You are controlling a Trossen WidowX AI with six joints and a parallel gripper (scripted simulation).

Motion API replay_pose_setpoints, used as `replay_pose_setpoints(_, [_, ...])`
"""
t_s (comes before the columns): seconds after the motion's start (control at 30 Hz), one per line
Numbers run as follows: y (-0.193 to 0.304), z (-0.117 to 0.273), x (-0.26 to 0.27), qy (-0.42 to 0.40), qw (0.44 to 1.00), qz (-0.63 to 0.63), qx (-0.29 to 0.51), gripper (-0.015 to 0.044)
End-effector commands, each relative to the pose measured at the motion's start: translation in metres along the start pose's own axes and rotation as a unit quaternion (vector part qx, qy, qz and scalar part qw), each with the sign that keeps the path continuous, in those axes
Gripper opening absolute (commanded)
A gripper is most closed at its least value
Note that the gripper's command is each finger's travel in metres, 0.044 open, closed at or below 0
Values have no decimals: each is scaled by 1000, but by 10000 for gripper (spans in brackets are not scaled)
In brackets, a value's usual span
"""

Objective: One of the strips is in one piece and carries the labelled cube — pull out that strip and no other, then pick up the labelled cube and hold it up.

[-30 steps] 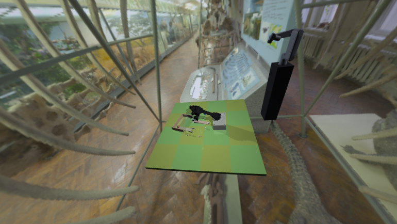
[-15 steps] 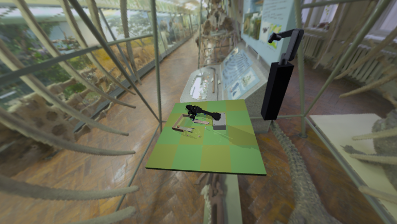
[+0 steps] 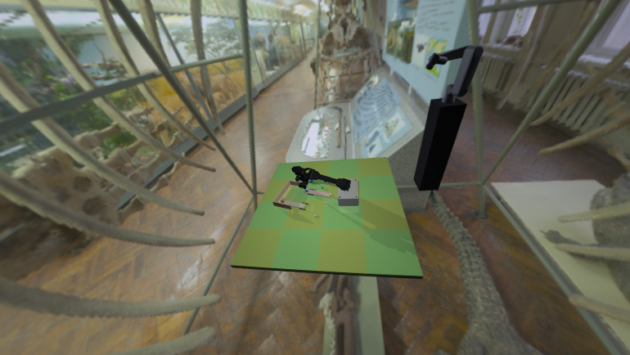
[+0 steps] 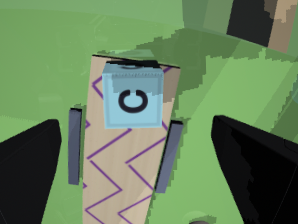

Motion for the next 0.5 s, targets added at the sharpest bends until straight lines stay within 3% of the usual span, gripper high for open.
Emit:
replay_pose_setpoints(0.0, [-1,-10,0,-2,1000,-1,2,250])
replay_pose_setpoints(0.47, [-1,-33,0,-3,1000,-1,2,250])
Point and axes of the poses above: the point midway between the two fingers, 35 mm back from their tips, its own z axis back along the fingers, its own x axis across the jaws, y = z × x, the point moved 4 cm from there along z, back along the fingers, and after that the axes turned 10 degrees about z, right-handed, at the moved point
